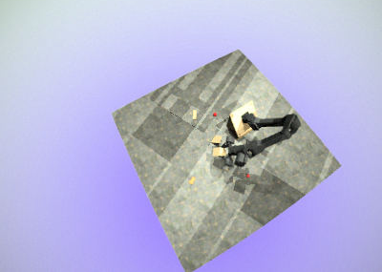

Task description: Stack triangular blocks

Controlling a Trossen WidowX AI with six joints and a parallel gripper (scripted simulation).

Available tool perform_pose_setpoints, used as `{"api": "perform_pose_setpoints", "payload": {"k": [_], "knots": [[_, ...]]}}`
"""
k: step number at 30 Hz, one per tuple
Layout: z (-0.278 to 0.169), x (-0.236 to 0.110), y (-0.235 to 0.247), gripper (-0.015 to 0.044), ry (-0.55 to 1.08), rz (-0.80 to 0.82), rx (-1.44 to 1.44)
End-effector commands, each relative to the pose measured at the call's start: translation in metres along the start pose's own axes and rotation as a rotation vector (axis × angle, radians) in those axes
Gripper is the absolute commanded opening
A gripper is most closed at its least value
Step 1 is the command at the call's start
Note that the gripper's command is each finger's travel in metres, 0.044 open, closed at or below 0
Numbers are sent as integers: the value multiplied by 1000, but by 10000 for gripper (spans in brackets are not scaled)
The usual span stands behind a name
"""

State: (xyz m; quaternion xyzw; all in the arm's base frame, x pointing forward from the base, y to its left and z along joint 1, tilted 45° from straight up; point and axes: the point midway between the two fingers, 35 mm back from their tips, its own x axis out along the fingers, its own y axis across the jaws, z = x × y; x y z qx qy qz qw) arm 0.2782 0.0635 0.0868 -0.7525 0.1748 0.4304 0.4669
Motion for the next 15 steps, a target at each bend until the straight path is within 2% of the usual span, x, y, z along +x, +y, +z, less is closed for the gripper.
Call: {"api": "perform_pose_setpoints", "payload": {"k": [1, 15], "knots": [[0, 0, 0, 0, -3, 2, 0], [-5, 12, 8, 0, -304, 134, 64]]}}
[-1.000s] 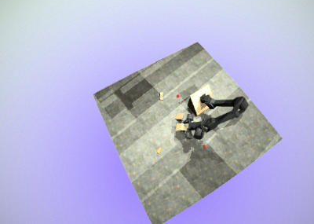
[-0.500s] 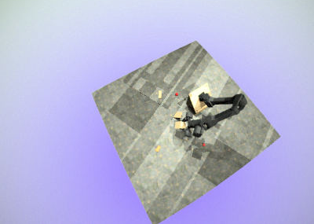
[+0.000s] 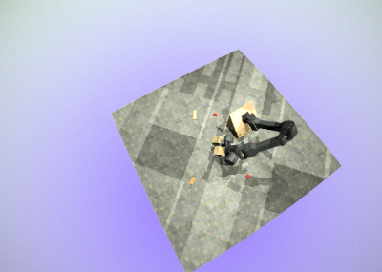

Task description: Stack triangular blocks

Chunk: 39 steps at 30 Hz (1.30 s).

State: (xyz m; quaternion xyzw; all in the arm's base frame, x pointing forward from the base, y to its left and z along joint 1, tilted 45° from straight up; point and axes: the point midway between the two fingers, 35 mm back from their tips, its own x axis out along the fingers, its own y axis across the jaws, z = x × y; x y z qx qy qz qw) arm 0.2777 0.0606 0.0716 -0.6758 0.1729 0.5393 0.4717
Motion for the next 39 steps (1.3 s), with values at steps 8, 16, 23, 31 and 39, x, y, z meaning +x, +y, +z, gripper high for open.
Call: {"api": "perform_pose_setpoints", "payload": {"k": [8, 16, 23, 31, 39], "knots": [[-9, 0, -2, 0, -264, 35, 75], [-16, -4, -6, 0, -451, 11, 144], [-23, -8, -9, 0, -548, -24, 193], [-37, -5, 0, 0, -538, -20, 194], [-66, 0, 25, 0, -524, -11, 195]]}}
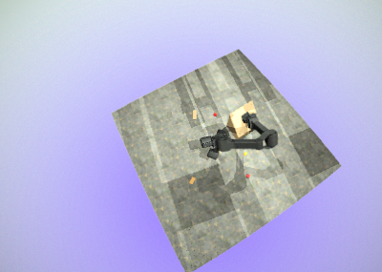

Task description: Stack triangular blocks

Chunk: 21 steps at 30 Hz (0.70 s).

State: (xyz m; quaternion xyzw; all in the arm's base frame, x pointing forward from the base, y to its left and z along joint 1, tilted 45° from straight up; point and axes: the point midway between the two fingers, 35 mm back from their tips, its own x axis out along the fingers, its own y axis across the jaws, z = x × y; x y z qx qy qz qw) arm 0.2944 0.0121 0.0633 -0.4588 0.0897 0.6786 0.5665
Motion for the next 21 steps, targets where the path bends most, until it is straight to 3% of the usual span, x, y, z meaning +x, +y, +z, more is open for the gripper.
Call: {"api": "perform_pose_setpoints", "payload": {"k": [1, 21], "knots": [[-20, -10, 8, 0, 17, -2, -3], [-86, -40, 75, 0, 6, -4, -6]]}}
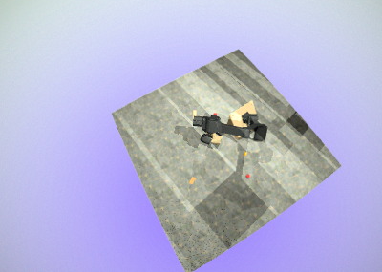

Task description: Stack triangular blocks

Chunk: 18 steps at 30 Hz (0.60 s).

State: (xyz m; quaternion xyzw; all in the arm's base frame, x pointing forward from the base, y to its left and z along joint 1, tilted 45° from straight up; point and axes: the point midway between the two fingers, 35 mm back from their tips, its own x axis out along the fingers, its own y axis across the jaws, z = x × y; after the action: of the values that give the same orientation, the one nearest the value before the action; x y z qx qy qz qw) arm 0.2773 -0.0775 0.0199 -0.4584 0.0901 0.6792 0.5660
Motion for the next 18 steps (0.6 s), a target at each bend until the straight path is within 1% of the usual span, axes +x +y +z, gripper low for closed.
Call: {"api": "perform_pose_setpoints", "payload": {"k": [1, 9, 18], "knots": [[-16, -10, 16, 0, 4, -7, -7], [-19, -11, 23, 0, 1, -9, -8], [-7, 24, 21, 0, 2, -9, -8]]}}
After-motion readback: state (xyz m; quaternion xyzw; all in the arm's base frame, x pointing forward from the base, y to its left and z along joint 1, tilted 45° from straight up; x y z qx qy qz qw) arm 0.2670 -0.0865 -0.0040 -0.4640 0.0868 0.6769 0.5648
